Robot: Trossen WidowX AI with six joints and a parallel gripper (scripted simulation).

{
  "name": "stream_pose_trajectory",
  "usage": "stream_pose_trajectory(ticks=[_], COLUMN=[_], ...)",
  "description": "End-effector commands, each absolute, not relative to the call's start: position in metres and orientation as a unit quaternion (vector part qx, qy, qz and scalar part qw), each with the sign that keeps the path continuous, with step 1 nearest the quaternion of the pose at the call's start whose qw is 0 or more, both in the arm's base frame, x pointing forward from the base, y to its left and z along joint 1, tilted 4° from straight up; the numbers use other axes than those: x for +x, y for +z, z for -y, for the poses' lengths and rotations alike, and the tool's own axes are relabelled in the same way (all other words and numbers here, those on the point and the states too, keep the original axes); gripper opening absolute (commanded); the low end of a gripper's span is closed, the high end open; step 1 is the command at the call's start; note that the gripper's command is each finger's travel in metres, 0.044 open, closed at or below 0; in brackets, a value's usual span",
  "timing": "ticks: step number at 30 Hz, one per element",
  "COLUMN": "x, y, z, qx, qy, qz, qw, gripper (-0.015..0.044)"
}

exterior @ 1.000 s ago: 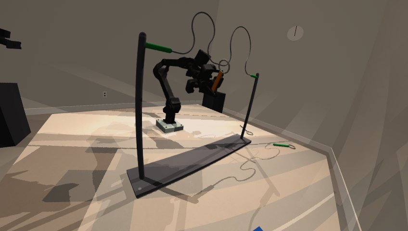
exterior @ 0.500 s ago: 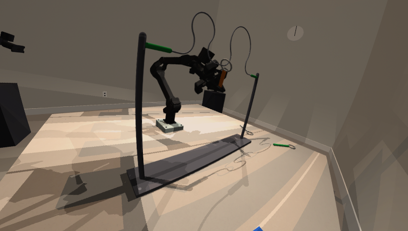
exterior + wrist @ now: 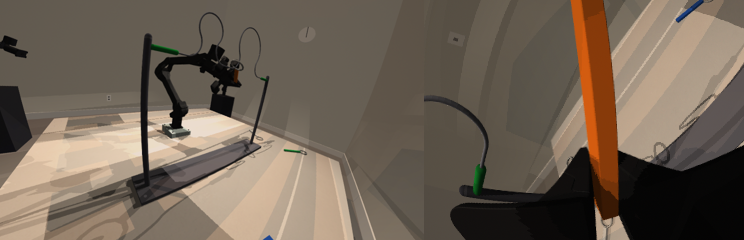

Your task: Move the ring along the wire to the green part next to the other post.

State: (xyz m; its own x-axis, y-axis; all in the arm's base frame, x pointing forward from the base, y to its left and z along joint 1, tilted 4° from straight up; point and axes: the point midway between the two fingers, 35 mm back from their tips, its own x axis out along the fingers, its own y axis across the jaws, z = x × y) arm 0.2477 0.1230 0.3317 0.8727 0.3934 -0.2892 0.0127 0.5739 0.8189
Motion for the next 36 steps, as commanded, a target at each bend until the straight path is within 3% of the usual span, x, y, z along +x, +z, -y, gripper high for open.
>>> stream_pose_trajectory(ticks=[1,36], x=[0.247,0.238], y=[0.346,0.459], z=[-0.131,-0.136], qx=[0.489,0.760], qy=[0.126,0.213], qz=[-0.224,-0.193], qw=[0.834,0.583], gripper=[-0.0150,-0.0150])
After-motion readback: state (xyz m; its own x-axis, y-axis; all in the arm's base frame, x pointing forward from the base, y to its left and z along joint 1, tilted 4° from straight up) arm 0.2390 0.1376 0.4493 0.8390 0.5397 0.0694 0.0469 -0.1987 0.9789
